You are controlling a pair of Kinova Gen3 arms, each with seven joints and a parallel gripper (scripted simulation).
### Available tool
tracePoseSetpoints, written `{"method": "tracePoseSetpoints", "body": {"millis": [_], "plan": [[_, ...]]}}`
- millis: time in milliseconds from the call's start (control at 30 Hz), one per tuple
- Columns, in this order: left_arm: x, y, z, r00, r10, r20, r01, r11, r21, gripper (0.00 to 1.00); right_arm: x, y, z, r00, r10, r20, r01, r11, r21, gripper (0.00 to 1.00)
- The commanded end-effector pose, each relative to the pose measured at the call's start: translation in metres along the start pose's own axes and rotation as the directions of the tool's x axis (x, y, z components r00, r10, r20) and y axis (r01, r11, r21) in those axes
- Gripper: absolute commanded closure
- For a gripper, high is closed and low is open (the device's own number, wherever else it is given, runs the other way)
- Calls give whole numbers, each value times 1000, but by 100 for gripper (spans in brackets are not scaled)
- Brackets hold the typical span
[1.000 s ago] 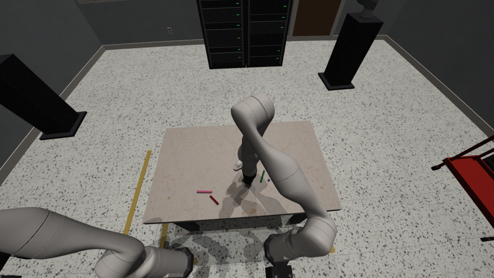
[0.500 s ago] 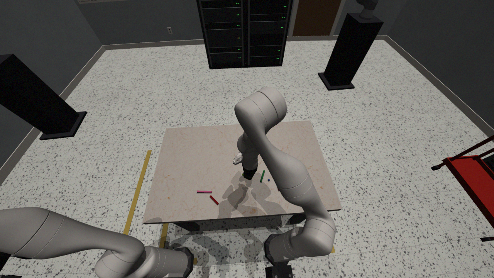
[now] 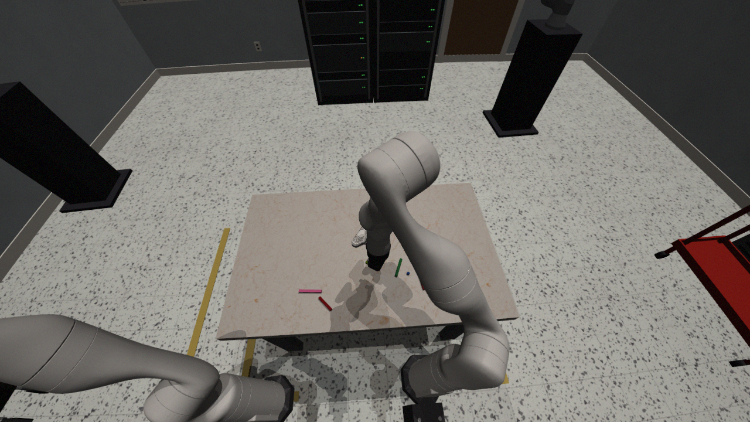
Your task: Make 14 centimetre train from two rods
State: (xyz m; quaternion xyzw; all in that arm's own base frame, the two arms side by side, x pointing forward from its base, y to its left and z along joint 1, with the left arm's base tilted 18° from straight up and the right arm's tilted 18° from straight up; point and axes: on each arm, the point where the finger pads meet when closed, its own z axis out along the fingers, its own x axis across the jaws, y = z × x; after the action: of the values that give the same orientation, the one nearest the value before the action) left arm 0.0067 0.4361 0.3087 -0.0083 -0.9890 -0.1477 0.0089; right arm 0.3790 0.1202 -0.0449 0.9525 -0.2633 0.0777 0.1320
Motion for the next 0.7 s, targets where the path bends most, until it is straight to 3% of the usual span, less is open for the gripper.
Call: {"method": "tracePoseSetpoints", "body": {"millis": [0,167,667], "plan": [[-1,1,0,1000,2,4,-2,1000,-1,0,2,-6,-2,1000,0,2,0,1000,-1,76],[-1,1,0,1000,2,4,-2,1000,-1,0,9,-18,1,1000,-10,3,10,1000,-5,76],[-1,1,0,1000,2,4,-2,1000,-1,0,71,-143,0,994,-108,2,108,994,-4,76]]}}
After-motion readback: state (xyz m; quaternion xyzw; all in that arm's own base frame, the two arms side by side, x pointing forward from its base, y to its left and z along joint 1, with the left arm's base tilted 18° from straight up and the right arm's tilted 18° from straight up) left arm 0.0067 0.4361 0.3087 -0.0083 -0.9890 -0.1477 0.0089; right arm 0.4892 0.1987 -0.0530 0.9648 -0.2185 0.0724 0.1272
